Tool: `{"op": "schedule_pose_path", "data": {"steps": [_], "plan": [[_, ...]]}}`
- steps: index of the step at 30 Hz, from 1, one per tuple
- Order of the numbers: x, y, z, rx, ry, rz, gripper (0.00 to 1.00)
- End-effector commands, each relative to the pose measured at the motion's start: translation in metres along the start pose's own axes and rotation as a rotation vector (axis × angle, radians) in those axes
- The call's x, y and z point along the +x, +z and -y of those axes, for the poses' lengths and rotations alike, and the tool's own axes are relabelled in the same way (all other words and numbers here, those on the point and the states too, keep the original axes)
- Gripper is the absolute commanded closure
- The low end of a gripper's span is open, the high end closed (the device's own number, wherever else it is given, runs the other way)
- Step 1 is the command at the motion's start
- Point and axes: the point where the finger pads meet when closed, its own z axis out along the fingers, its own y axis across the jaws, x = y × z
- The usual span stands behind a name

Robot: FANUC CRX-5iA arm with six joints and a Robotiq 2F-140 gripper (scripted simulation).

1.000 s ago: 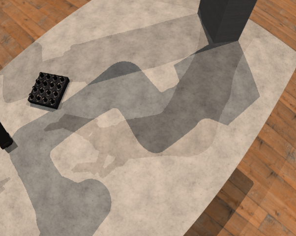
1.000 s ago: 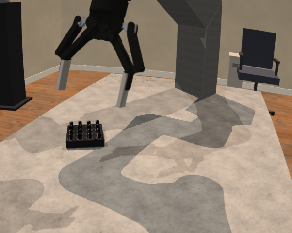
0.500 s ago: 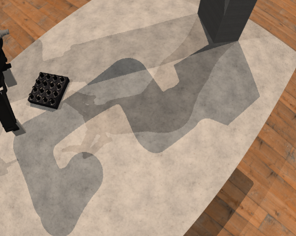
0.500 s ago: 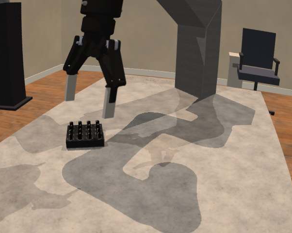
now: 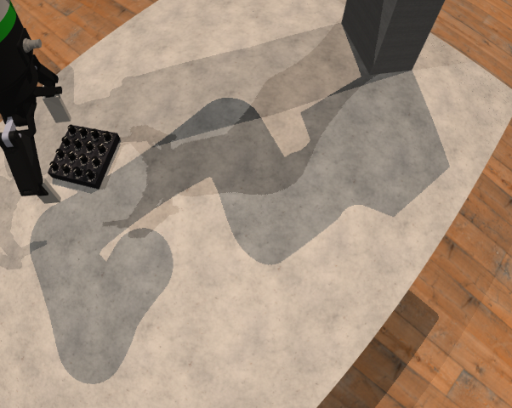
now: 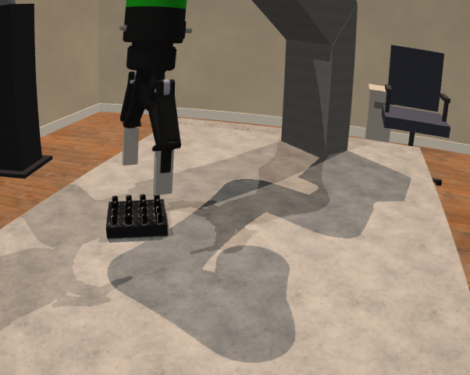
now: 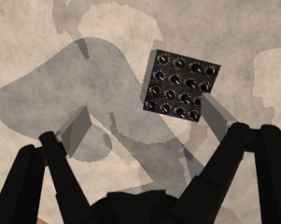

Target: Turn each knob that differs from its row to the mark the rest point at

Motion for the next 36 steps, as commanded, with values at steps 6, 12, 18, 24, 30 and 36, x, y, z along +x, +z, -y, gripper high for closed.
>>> {"op": "schedule_pose_path", "data": {"steps": [6, 12, 18, 24, 30, 36], "plan": [[-0.020, 0.010, -0.030, -0.003, 0.153, 0.043, 0.00], [-0.029, 0.013, -0.044, -0.015, 0.224, 0.068, 0.00], [-0.033, 0.014, -0.049, -0.020, 0.246, 0.076, 0.00], [-0.033, 0.014, -0.049, -0.020, 0.246, 0.076, 0.00], [-0.033, 0.014, -0.049, -0.020, 0.246, 0.076, 0.00], [-0.033, 0.014, -0.049, -0.020, 0.246, 0.076, 0.00]]}}
